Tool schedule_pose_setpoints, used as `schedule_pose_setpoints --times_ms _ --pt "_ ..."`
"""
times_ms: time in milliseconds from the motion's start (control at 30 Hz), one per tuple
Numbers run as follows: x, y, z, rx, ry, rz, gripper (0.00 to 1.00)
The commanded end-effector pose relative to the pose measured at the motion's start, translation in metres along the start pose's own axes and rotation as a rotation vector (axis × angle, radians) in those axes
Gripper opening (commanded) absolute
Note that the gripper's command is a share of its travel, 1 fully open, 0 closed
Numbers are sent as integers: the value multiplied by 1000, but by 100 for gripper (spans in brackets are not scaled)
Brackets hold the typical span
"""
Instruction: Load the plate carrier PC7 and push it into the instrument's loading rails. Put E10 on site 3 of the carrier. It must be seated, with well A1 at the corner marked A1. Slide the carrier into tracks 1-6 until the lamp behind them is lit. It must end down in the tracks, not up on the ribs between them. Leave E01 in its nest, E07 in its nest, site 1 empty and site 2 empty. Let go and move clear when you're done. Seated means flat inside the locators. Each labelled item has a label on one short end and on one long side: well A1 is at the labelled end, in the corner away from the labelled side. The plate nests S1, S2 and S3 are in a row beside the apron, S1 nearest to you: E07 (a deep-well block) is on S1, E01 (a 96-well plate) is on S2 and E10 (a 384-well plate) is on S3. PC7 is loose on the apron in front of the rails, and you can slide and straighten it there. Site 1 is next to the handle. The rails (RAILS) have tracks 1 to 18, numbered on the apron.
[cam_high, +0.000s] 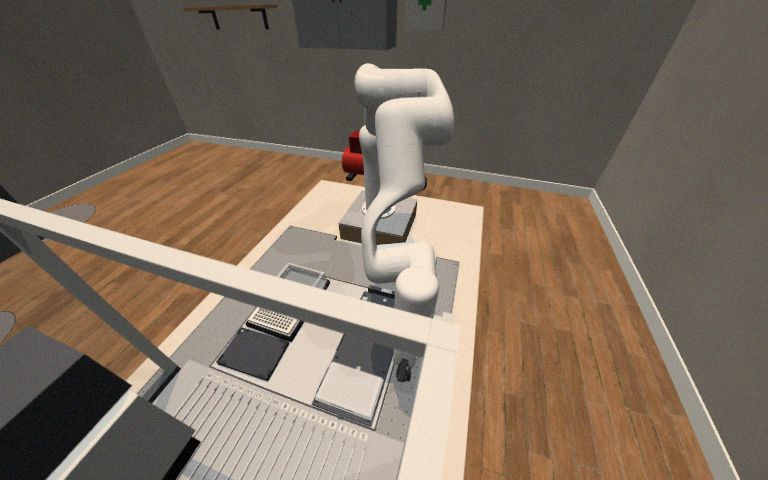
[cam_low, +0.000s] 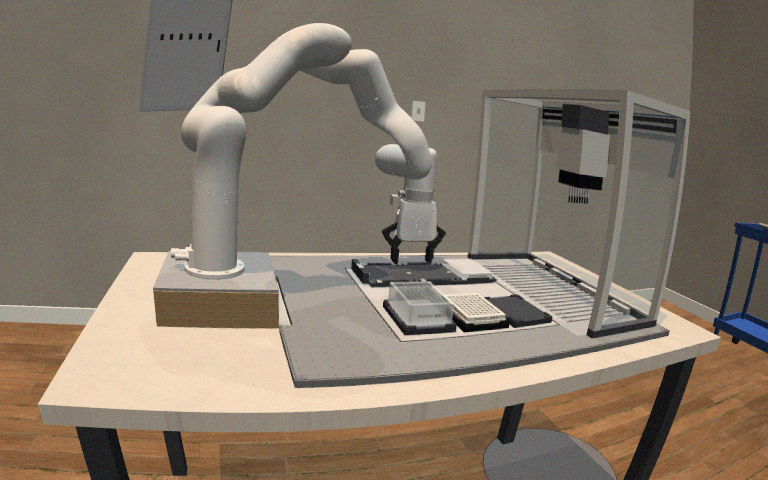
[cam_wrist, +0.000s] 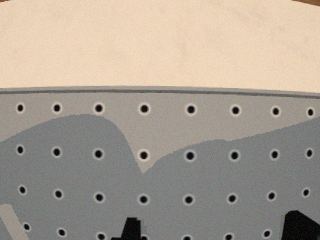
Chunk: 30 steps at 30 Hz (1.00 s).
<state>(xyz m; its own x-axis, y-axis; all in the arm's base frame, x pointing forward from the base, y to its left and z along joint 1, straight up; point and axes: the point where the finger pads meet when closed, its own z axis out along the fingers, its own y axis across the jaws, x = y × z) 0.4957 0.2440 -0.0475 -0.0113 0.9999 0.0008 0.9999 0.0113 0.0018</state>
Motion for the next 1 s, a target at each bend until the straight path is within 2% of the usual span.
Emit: schedule_pose_setpoints --times_ms 0,967 --pt "1 1 -2 -4 2 0 100" --pt "1 1 -45 -4 2 0 100"
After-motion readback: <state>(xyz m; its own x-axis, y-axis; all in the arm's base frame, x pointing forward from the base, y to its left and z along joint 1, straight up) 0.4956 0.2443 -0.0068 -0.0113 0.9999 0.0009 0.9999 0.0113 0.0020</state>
